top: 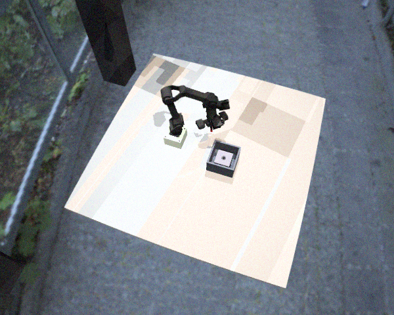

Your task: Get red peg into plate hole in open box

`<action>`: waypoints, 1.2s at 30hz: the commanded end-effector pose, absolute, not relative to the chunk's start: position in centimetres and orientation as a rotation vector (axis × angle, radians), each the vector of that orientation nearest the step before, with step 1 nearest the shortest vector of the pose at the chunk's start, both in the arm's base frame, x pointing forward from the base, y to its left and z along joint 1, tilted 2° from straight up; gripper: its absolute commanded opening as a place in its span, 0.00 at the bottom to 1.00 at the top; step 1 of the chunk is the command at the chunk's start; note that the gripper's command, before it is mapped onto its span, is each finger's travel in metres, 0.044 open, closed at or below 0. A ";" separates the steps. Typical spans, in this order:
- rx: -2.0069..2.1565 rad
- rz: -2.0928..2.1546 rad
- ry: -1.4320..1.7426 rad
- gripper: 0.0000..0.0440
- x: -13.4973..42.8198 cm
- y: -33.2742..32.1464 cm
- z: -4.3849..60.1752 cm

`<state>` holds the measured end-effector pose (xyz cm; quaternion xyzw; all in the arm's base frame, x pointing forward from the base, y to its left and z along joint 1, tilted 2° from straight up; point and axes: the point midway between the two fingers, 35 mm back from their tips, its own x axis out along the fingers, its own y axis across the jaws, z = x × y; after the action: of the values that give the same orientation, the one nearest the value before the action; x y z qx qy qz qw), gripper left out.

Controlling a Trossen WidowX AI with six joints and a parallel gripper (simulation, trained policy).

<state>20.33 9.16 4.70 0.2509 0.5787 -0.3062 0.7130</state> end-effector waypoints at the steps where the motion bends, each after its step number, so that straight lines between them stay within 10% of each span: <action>1: 0.553 -0.668 1.255 0.00 21.2 8.8 6.0; 36: 0.709 -0.841 1.120 0.00 30.5 -2.3 11.4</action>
<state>30.03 -1.76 11.64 0.3154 0.5041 -0.3763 0.7105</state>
